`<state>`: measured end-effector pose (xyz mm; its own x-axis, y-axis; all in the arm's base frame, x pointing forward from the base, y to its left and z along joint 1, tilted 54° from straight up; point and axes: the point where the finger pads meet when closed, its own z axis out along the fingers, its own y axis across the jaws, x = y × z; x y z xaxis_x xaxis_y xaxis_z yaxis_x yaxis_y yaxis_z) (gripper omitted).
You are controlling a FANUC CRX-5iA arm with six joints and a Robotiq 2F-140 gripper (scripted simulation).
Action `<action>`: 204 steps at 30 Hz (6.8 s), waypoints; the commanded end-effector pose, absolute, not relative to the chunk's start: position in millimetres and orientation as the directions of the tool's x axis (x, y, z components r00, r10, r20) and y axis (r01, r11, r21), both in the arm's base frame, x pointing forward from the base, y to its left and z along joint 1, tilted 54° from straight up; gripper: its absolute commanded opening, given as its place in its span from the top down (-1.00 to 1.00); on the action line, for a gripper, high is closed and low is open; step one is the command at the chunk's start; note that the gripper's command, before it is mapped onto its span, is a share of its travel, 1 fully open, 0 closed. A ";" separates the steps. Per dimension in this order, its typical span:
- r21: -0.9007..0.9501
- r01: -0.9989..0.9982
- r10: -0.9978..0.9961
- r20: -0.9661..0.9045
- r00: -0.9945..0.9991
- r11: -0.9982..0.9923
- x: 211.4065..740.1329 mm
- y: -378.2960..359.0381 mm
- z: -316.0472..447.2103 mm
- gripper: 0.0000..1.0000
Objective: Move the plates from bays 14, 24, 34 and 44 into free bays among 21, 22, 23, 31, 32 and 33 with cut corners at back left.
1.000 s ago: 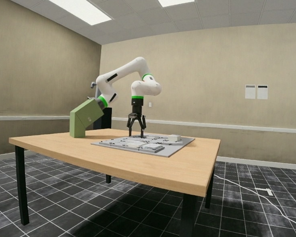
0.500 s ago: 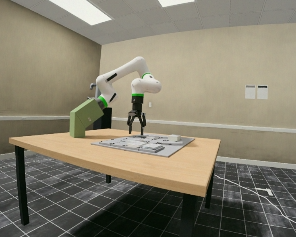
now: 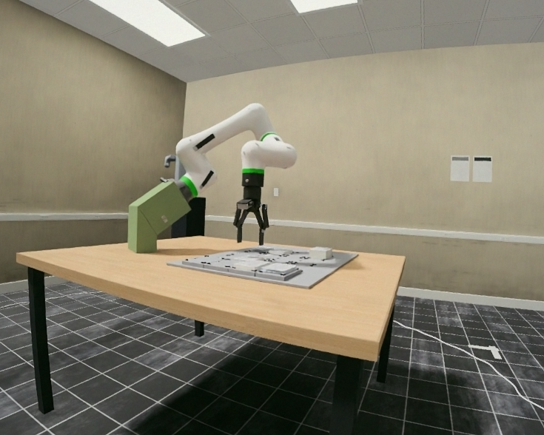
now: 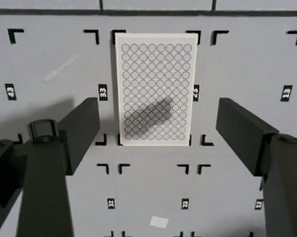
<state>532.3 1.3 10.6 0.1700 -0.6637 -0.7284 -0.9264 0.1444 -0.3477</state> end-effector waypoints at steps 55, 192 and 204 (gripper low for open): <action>-0.349 -0.926 -0.665 -0.727 0.170 0.145 676.5 -89.3 -17.5 -0.40; -0.349 -0.926 -0.665 -0.727 0.170 0.145 776.6 -100.7 -65.4 -0.24; -0.349 -0.926 -0.665 -0.727 0.170 0.145 776.5 -100.9 -65.2 -0.22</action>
<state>776.4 -99.0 -66.3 0.1705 -0.6637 -0.7283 -0.9264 0.1439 -0.3480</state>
